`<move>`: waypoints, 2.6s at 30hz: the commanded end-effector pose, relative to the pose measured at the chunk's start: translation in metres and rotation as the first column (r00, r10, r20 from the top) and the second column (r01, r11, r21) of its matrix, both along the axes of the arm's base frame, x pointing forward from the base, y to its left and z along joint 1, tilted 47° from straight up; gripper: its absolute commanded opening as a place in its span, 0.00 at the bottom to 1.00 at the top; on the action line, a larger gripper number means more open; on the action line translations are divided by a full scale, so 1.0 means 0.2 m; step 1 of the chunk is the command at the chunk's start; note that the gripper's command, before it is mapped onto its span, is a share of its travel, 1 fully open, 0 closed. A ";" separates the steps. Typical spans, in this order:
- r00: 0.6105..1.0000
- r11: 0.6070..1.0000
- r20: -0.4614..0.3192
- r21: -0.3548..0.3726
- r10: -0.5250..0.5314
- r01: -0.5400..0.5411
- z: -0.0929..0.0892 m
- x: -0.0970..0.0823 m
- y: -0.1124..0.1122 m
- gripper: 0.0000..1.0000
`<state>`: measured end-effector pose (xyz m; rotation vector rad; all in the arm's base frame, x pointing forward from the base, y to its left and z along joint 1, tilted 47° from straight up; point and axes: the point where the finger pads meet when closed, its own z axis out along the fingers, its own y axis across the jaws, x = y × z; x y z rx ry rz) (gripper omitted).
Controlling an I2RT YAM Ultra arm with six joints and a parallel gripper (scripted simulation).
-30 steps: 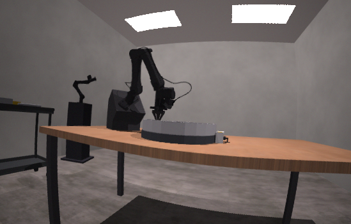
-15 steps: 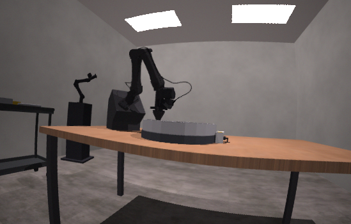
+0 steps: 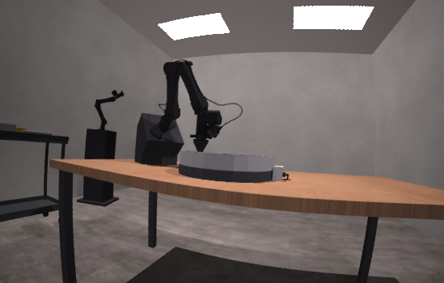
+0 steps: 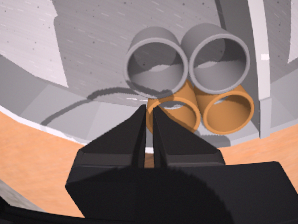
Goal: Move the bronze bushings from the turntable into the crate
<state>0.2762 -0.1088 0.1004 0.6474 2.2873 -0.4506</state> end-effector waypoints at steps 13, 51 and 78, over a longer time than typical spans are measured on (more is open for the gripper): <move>1.000 1.000 0.018 -0.021 -0.017 0.017 0.02 -0.01 -0.02 0.00; 0.999 1.000 0.039 -0.010 -0.009 0.009 0.33 -0.20 0.18 0.00; 1.000 1.000 0.025 -0.013 -0.007 0.007 0.32 -0.20 0.19 0.00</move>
